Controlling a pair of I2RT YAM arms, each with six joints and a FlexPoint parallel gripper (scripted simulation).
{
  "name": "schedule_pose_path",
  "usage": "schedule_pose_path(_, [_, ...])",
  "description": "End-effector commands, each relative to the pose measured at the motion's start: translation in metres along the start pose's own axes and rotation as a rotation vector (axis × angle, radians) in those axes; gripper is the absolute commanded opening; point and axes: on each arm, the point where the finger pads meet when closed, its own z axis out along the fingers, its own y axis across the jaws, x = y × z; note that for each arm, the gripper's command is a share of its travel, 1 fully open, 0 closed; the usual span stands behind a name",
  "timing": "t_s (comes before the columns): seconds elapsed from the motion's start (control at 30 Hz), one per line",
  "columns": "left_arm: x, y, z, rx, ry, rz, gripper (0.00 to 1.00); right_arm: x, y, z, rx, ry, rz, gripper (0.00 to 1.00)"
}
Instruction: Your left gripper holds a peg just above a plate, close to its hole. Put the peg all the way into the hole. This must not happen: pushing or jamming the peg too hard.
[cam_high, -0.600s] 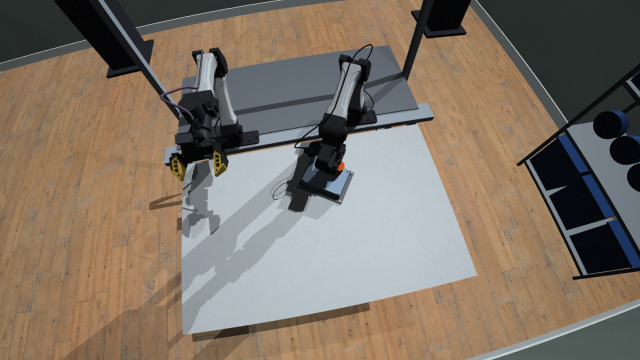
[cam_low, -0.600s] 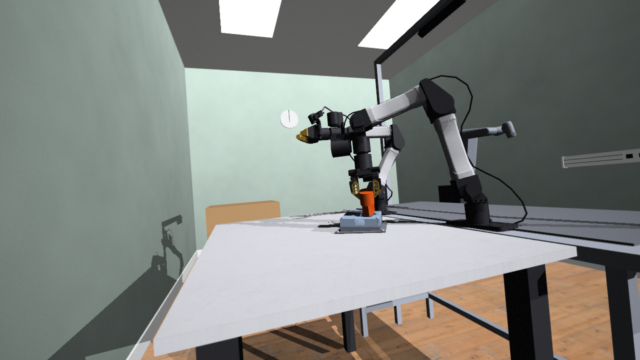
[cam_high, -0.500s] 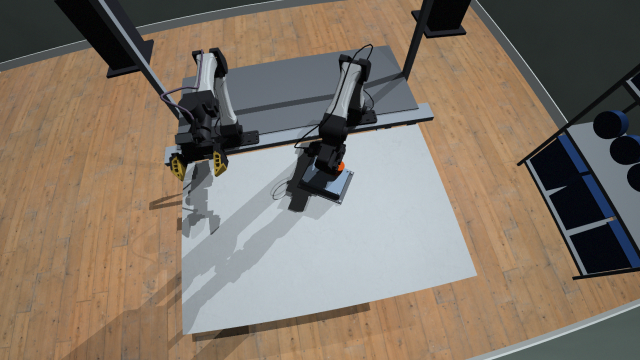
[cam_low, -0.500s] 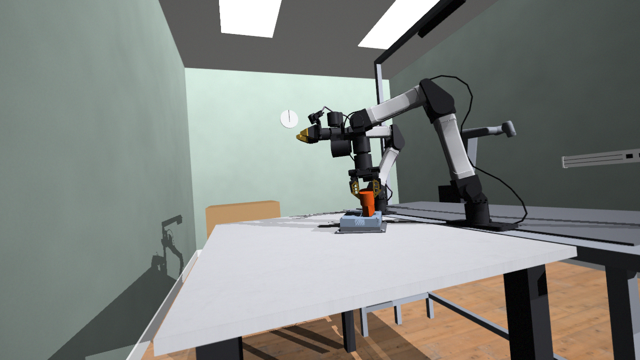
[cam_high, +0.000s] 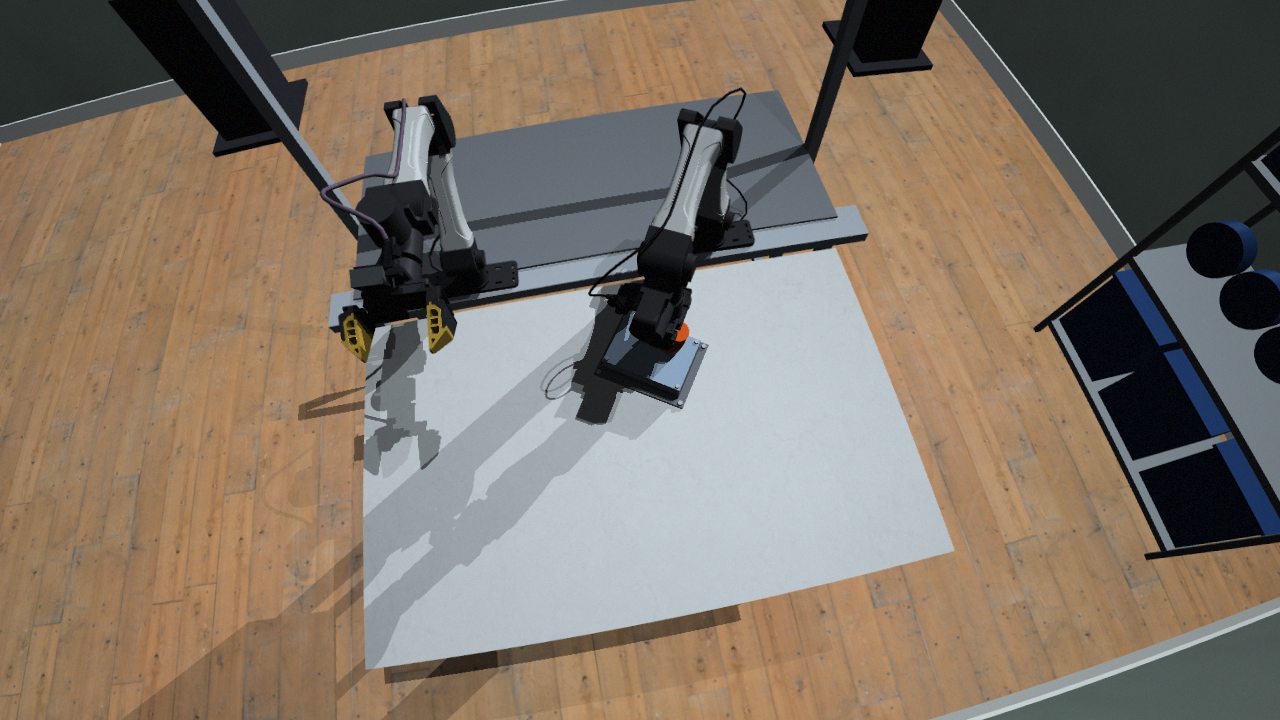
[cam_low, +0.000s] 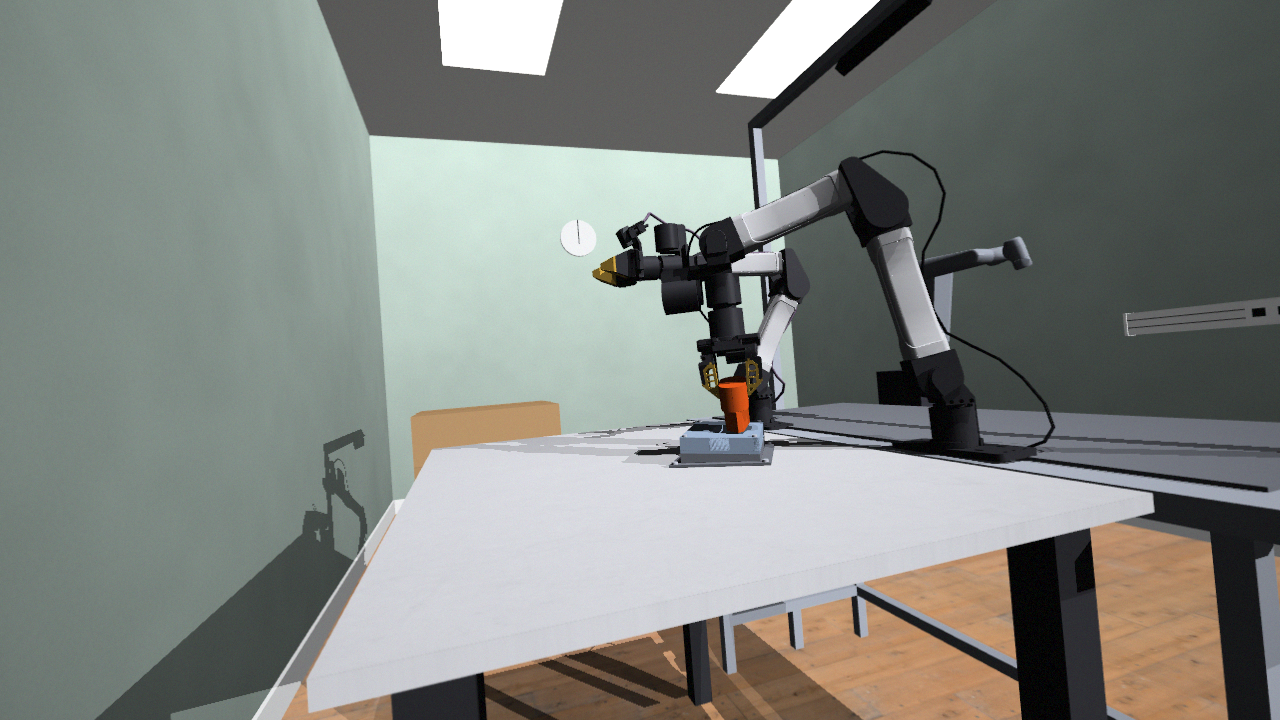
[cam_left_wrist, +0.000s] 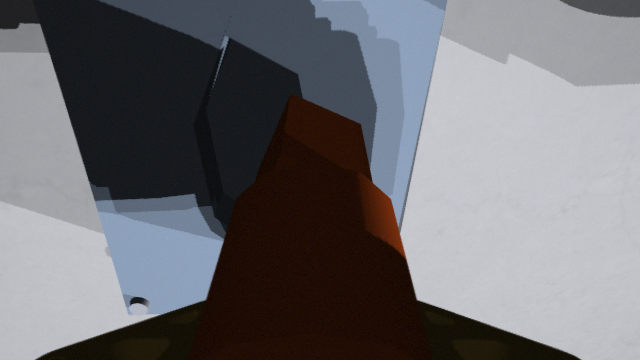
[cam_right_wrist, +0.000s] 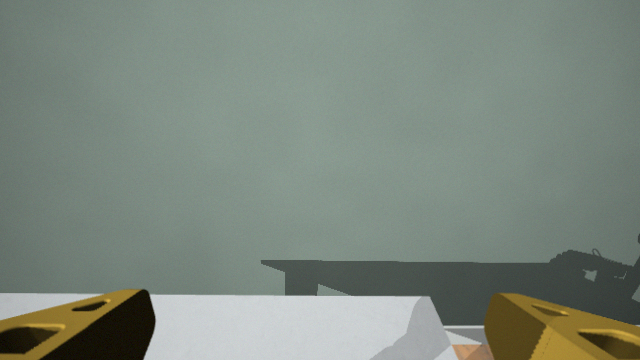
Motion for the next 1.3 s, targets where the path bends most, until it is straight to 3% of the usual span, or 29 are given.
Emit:
schedule_pose_path(0.0, [0.002, 0.002, -0.008, -0.022, 0.002, -0.006, 0.03, -0.006, -0.001, -0.002, 0.004, -0.016, 0.001, 1.00])
schedule_pose_path(0.1, [0.003, 0.001, -0.017, -0.043, 0.011, -0.007, 0.00, -0.007, -0.001, -0.002, 0.004, -0.018, 0.001, 1.00])
schedule_pose_path(0.2, [0.003, 0.001, -0.021, -0.045, 0.009, -0.007, 0.33, -0.005, 0.000, -0.002, -0.004, -0.009, -0.007, 1.00])
schedule_pose_path(0.23, [0.003, 0.001, -0.025, -0.045, 0.009, -0.006, 0.35, -0.002, 0.003, -0.002, -0.018, 0.005, -0.020, 1.00])
schedule_pose_path(0.43, [0.005, 0.000, -0.054, -0.023, 0.009, -0.006, 0.35, 0.017, 0.020, -0.005, -0.124, 0.078, -0.102, 1.00])
schedule_pose_path(0.63, [0.006, 0.005, -0.067, -0.036, 0.041, -0.021, 0.35, 0.022, 0.023, -0.008, -0.128, 0.100, -0.095, 1.00])
schedule_pose_path(0.87, [-0.006, 0.022, -0.050, -0.103, 0.154, -0.002, 0.35, 0.027, 0.056, -0.025, -0.210, 0.193, -0.075, 1.00])
schedule_pose_path(1.0, [-0.015, 0.020, -0.043, -0.093, 0.169, 0.024, 0.35, 0.036, 0.097, -0.052, -0.329, 0.300, -0.079, 1.00])
schedule_pose_path(1.07, [-0.015, 0.020, -0.043, -0.093, 0.169, 0.024, 0.35, 0.036, 0.097, -0.052, -0.329, 0.300, -0.079, 1.00])
schedule_pose_path(1.27, [-0.017, 0.023, -0.037, -0.095, 0.158, 0.035, 0.35, 0.041, 0.158, -0.119, -0.561, 0.439, -0.132, 1.00])
